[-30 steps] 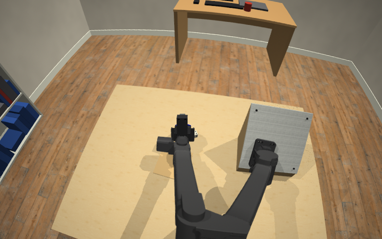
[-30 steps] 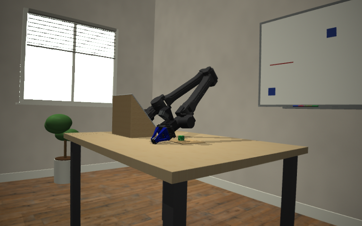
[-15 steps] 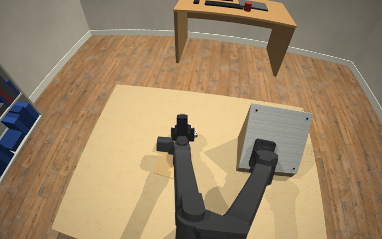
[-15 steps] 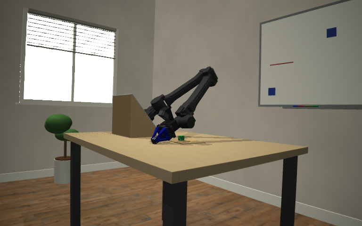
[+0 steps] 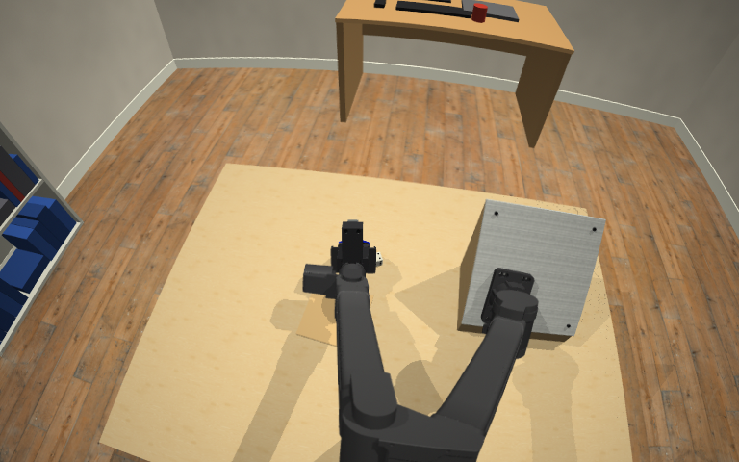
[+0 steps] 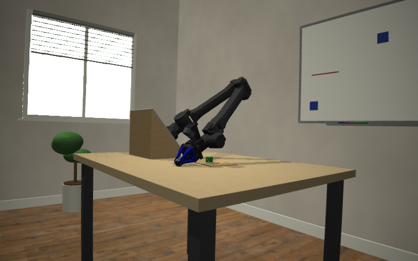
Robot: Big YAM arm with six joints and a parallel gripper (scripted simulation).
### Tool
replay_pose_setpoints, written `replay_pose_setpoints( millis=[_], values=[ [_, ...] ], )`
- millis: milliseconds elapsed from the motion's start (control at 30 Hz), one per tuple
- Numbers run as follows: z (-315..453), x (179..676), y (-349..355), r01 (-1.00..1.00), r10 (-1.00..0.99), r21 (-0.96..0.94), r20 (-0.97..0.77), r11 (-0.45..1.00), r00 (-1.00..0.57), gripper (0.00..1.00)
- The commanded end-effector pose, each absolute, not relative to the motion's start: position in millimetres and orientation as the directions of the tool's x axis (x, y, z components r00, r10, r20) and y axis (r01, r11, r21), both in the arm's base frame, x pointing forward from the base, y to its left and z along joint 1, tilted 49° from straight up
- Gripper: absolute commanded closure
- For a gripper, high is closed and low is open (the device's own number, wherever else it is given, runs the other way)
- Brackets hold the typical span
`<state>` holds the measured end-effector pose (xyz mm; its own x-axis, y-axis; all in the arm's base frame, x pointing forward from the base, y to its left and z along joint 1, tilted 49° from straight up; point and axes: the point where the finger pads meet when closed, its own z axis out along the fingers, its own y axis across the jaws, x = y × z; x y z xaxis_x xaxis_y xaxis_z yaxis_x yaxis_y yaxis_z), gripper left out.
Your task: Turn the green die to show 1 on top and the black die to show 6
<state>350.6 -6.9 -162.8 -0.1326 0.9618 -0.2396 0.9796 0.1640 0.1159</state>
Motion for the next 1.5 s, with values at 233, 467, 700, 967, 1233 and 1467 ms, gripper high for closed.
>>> replay_pose_setpoints(
  millis=[233, 467, 700, 967, 1233, 1467],
  values=[
    [-162.2, 359.8, -3.2, 0.977, 0.961, 0.137, -0.245, 0.163, -0.126, 0.8],
    [-162.2, 359.8, -3.2, 0.977, 0.961, 0.137, -0.245, 0.163, -0.126, 0.8],
    [-162.2, 359.8, -3.2, 0.977, 0.961, 0.137, -0.245, 0.163, -0.126, 0.8],
    [-162.2, 359.8, -3.2, 0.977, 0.961, 0.137, -0.245, 0.163, -0.126, 0.8],
    [-162.2, 359.8, -3.2, 0.977, 0.961, 0.137, -0.245, 0.163, -0.126, 0.72],
    [-162.2, 359.8, -3.2, 0.977, 0.961, 0.137, -0.245, 0.163, -0.126, 0.61]
  ],
)
